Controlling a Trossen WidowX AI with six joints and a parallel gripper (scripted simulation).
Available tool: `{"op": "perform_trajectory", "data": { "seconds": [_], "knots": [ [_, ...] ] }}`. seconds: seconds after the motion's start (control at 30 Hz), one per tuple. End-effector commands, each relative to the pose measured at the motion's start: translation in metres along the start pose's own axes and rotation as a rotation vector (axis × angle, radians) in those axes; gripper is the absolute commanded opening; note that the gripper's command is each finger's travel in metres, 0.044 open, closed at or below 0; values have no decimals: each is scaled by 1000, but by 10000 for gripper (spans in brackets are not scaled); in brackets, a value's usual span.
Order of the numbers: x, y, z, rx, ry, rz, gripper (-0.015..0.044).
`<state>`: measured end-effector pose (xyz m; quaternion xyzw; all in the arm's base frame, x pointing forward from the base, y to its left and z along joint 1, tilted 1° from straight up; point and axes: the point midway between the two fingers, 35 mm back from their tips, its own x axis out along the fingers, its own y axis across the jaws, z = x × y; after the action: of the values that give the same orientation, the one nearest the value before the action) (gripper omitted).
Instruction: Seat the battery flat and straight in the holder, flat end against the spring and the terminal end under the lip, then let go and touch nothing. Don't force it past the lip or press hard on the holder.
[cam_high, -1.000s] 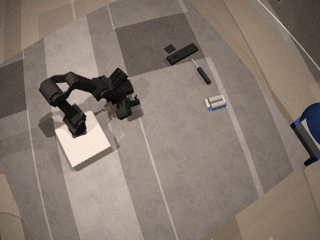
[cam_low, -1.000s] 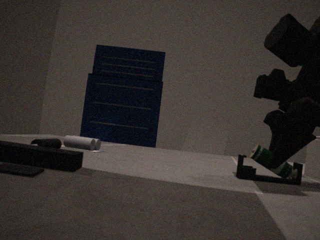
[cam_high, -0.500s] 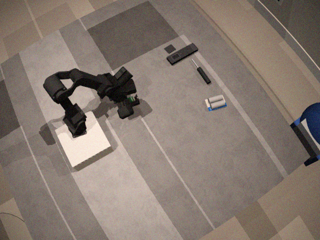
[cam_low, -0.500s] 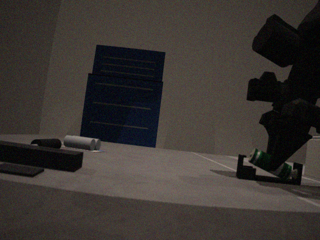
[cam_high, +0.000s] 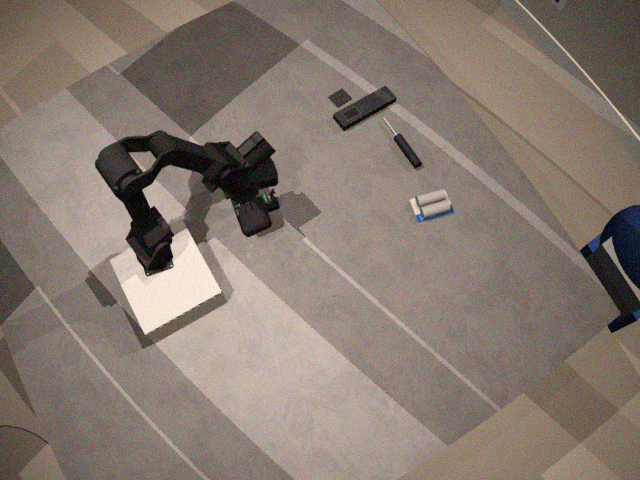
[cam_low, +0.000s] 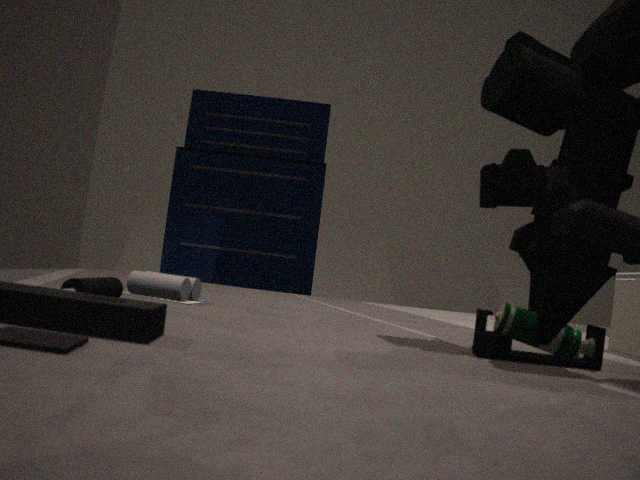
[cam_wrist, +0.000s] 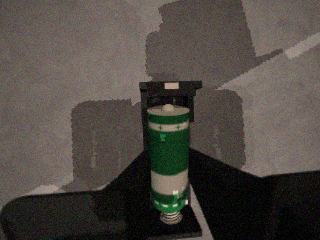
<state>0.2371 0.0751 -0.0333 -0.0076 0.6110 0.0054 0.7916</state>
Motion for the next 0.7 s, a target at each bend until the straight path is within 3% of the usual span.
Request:
{"op": "perform_trajectory", "data": {
  "seconds": [0.0,0.67],
  "knots": [
    [3,-1,-5,-6,50,-1,88],
    [5,-1,-2,1,176,-4,88]
  ]
}}
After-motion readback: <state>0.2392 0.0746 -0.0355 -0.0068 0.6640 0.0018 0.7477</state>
